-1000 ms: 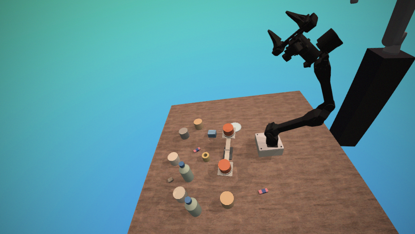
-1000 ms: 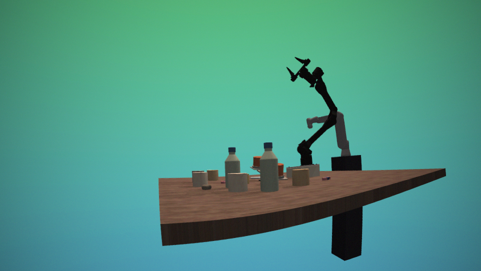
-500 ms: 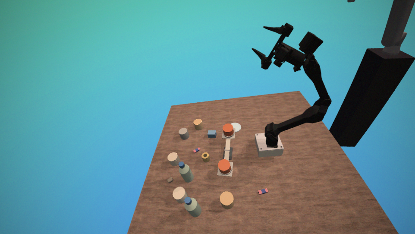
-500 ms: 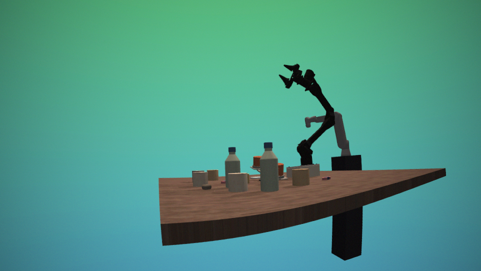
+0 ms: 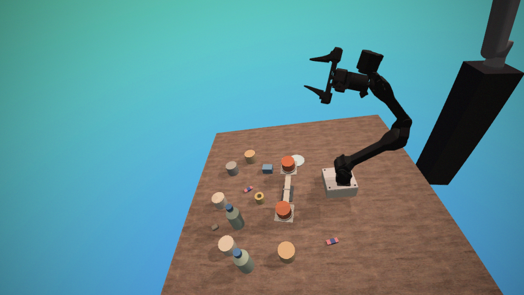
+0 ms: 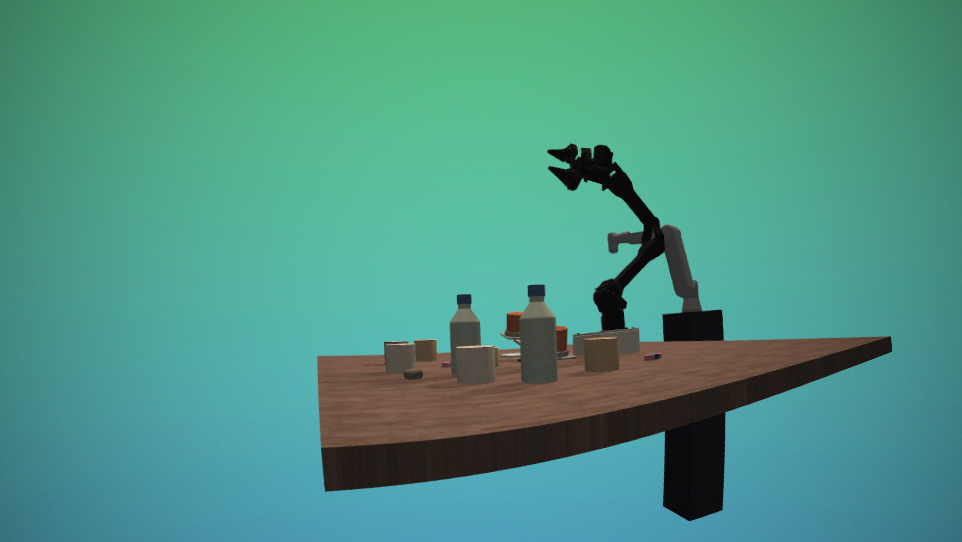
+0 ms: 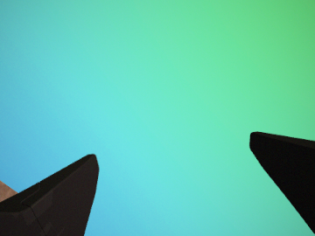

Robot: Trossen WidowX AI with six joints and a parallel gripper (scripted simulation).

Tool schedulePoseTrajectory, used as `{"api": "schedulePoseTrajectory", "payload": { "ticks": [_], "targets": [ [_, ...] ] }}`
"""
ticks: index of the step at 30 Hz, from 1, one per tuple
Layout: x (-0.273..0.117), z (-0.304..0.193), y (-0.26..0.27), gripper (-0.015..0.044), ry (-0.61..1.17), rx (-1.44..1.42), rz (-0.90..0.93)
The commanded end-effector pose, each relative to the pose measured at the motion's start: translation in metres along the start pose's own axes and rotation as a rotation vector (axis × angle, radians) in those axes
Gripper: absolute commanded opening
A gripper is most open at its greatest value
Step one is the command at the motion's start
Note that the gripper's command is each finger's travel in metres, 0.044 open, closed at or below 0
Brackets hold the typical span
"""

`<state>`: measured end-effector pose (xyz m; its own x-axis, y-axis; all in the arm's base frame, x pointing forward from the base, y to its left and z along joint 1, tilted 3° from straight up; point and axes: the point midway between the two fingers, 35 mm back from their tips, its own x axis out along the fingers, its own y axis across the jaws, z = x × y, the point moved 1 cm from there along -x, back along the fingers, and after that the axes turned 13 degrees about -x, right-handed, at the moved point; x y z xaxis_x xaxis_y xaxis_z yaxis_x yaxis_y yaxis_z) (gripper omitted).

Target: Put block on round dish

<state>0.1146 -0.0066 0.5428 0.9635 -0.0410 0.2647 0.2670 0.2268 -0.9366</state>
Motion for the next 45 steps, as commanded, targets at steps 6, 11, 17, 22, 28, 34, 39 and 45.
{"api": "schedulePoseTrajectory", "payload": {
  "ticks": [6, 11, 17, 22, 28, 34, 39, 45],
  "targets": [
    [0.016, -0.005, 0.058, 0.044, 0.027, 0.249, 0.187],
    [0.02, -0.006, 0.09, 0.044, 0.057, 0.376, 0.287],
    [0.021, -0.005, 0.131, 0.044, 0.113, 0.52, 0.409],
    [0.018, -0.004, 0.167, 0.044, 0.177, 0.628, 0.507],
    [0.009, -0.003, 0.211, 0.044, 0.281, 0.745, 0.619],
    [-0.006, -0.003, 0.254, 0.044, 0.405, 0.836, 0.709],
    [-0.025, -0.007, 0.294, 0.044, 0.539, 0.898, 0.766],
    [-0.05, -0.016, 0.335, 0.044, 0.693, 0.939, 0.784]
  ]
}}
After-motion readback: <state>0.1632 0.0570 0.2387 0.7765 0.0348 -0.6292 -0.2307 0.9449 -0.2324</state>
